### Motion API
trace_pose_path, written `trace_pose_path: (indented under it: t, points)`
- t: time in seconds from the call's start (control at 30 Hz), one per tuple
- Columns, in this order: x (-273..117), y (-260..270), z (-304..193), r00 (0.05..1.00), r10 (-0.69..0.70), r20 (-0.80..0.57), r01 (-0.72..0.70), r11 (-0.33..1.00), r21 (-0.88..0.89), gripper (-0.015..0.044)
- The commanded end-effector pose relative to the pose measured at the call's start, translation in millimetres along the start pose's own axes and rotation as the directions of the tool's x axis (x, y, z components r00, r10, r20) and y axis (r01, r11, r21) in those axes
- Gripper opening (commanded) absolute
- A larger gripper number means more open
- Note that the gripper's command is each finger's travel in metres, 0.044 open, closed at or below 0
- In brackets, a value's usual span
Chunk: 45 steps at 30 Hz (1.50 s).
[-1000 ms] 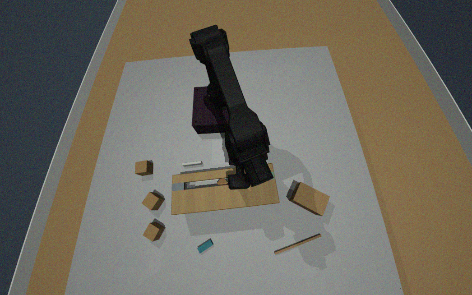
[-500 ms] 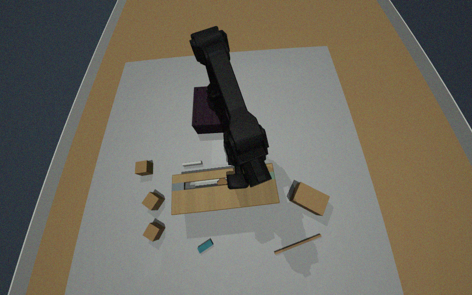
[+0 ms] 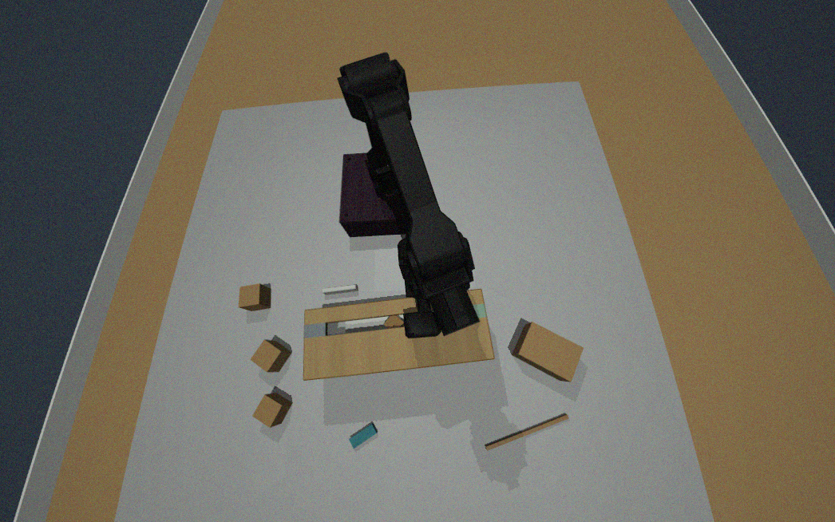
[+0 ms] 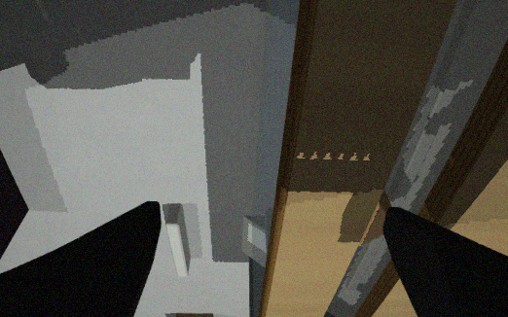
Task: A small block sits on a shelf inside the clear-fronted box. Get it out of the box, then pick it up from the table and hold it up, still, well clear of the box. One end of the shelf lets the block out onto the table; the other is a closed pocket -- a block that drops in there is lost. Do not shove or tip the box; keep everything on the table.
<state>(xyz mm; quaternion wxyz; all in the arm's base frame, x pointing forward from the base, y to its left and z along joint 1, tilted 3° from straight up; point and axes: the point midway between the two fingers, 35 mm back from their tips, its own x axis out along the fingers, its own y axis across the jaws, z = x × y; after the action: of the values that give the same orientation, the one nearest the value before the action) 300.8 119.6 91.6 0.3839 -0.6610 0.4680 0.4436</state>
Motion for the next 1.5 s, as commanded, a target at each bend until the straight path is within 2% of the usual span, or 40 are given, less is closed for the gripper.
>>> trace_pose_path:
  t: [0.0, 0.8, 0.93, 1.47]
  points:
    - [8, 2, 2, 1.0, 0.006, -0.006, -0.006, 1.0, -0.005, 0.04]
    - [45, 2, 16, 1.0, 0.006, -0.006, -0.006, 1.0, -0.006, 0.04]
    - [39, 0, 14, 1.0, 0.004, -0.002, -0.004, 1.0, -0.003, 0.04]
    - [53, 0, -23, 1.0, 0.004, -0.006, -0.004, 1.0, -0.004, 0.04]
